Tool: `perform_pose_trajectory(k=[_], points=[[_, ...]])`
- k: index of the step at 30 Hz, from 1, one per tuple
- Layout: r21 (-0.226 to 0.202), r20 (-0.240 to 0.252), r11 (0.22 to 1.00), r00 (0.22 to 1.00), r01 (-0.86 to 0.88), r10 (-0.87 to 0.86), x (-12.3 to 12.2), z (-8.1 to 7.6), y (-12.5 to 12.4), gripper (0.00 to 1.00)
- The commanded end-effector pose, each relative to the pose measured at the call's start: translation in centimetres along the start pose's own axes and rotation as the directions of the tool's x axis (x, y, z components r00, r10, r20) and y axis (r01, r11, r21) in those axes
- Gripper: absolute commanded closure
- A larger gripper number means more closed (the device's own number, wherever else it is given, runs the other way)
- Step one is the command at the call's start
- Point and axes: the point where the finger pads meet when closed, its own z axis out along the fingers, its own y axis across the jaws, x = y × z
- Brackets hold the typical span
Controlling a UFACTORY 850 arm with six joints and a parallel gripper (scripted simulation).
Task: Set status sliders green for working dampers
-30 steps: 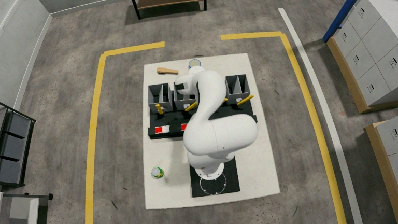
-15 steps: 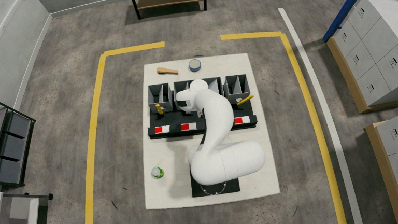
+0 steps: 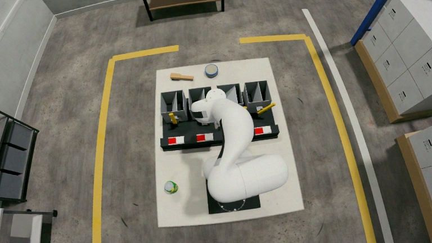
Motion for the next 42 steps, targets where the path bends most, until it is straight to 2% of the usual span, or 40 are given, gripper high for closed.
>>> perform_pose_trajectory(k=[1,4,6,21,23,34,42], points=[[-0.001,0.0,1.0,1.0,0.0,0.0,0.0,1.2,0.1,1.0],[-0.001,0.0,1.0,1.0,0.0,0.0,0.0,2.1,0.1,1.0],[-0.001,0.0,1.0,1.0,0.0,0.0,0.0,2.1,0.1,1.0],[-0.001,0.0,1.0,1.0,0.0,0.0,0.0,7.1,0.1,1.0],[-0.001,0.0,1.0,1.0,0.0,0.0,0.0,7.1,0.1,1.0],[-0.001,0.0,1.0,1.0,0.0,0.0,0.0,9.5,0.1,1.0],[-0.001,0.0,1.0,1.0,0.0,0.0,0.0,10.1,0.1,1.0]])
